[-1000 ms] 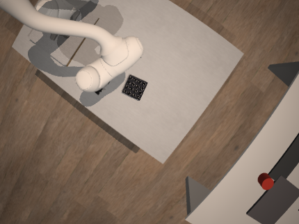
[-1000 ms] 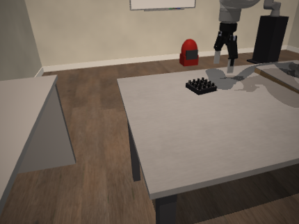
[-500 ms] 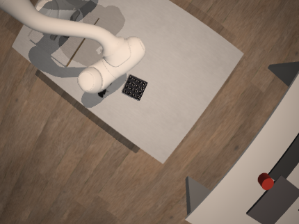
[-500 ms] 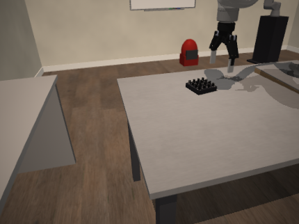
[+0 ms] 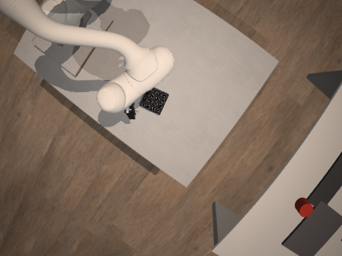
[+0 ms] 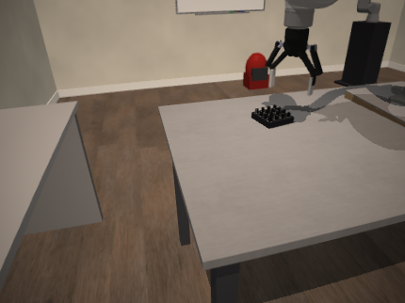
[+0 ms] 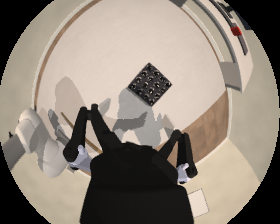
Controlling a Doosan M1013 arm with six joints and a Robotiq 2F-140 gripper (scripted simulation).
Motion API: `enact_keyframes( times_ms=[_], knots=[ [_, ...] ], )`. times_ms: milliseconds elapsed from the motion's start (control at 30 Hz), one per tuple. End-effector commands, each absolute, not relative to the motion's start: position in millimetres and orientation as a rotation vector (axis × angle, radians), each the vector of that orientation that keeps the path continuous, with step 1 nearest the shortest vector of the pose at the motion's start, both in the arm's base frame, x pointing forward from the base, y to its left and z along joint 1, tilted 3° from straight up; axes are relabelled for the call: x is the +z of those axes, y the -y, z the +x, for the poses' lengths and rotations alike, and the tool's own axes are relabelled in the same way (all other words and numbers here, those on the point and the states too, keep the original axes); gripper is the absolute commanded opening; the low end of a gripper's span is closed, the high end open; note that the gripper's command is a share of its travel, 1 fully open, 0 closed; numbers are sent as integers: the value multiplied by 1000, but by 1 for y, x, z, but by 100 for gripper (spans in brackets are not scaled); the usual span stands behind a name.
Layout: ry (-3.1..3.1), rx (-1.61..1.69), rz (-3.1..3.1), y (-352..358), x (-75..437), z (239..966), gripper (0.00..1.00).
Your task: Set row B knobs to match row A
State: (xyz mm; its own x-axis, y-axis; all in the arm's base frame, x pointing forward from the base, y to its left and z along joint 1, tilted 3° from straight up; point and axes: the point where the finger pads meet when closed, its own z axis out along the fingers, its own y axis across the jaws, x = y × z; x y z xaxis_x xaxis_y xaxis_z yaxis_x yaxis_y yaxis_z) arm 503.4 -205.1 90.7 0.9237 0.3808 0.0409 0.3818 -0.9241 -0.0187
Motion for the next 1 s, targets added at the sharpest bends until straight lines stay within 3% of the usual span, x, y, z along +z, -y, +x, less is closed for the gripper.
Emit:
enact_keyframes(
  times_ms=[0,567,867,900,967],
  knots=[
    [840,-70,-2992,207,93,513,100],
    [1724,-83,-2604,214,101,553,100],
    [1879,-84,-2499,216,102,561,100],
    [1879,-84,-2499,216,102,561,12],
    [1879,-84,-2499,216,102,561,12]
  ],
)
